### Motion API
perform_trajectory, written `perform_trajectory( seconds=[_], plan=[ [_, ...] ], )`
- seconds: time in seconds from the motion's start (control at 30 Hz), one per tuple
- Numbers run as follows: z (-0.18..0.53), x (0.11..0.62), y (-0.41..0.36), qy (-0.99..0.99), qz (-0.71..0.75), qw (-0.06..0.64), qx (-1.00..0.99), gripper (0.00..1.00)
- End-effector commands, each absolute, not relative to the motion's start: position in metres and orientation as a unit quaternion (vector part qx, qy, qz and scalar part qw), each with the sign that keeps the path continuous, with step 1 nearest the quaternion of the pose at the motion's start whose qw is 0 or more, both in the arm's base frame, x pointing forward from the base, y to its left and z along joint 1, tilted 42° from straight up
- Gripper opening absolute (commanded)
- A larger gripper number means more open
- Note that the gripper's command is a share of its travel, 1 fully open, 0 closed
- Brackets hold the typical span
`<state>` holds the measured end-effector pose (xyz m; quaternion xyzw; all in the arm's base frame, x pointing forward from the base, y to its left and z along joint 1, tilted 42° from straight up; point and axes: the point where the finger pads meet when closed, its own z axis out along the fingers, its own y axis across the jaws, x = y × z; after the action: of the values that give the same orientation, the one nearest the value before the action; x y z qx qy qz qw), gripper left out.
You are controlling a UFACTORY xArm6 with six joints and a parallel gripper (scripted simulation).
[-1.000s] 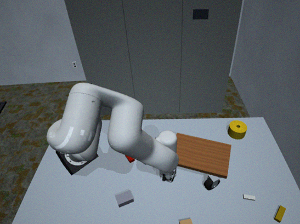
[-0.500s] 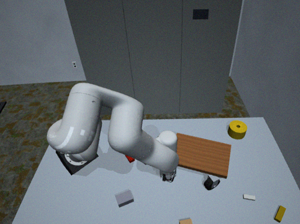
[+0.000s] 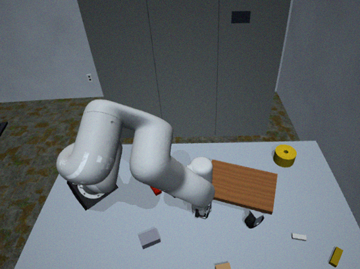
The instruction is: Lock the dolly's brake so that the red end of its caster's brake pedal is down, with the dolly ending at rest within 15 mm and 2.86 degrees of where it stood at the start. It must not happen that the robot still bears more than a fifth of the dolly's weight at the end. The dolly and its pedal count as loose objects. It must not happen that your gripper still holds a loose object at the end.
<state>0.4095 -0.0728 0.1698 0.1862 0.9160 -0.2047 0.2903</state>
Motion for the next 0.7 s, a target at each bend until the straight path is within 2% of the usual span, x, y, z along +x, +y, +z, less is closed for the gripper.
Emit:
perform_trajectory(
  seconds=[0.0,0.67],
  plan=[
    [0.1702,0.4106,-0.0729,0.916,-0.204,0.292,0.186,0.00],
    [0.1639,0.4144,-0.0770,0.916,-0.204,0.292,0.186,0.00]
  ],
)
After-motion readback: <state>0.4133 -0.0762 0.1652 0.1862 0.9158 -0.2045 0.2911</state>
